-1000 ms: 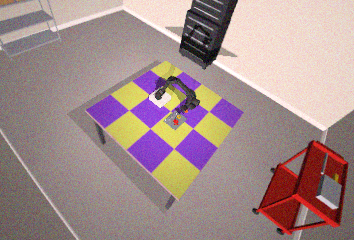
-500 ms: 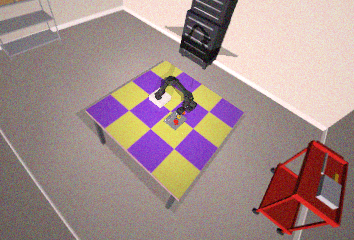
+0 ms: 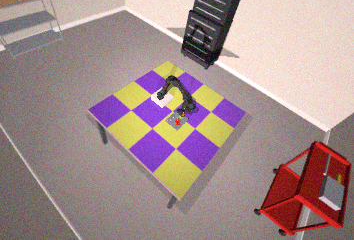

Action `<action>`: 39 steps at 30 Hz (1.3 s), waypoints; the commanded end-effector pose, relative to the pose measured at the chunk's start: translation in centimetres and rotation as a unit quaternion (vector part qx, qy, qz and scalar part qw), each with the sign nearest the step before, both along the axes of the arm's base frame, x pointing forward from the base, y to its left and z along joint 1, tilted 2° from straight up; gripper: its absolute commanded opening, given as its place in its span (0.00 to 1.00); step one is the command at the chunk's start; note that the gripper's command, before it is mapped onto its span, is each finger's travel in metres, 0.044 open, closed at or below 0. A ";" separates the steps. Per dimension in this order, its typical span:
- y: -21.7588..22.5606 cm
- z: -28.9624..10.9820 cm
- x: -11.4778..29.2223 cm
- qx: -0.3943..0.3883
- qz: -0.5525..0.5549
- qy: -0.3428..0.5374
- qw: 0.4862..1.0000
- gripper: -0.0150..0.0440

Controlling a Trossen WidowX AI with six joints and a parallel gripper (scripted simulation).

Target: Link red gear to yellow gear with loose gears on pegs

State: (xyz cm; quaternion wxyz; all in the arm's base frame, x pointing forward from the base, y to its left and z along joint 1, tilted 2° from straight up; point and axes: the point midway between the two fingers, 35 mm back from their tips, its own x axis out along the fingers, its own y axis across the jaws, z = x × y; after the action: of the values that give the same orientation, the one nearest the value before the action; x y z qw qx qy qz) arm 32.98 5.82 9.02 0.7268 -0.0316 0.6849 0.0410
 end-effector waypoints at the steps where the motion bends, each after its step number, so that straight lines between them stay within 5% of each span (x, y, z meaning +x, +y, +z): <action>1: -0.6 -0.3 -0.2 0.002 0.001 -0.001 1.000 0.25; 39: -3.8 -2.3 -1.9 0.000 -0.001 0.000 1.000 0.25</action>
State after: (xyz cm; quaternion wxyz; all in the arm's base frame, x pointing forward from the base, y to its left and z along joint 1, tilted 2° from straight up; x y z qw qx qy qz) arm 31.05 2.00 6.66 0.7261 -0.0307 0.6858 0.0383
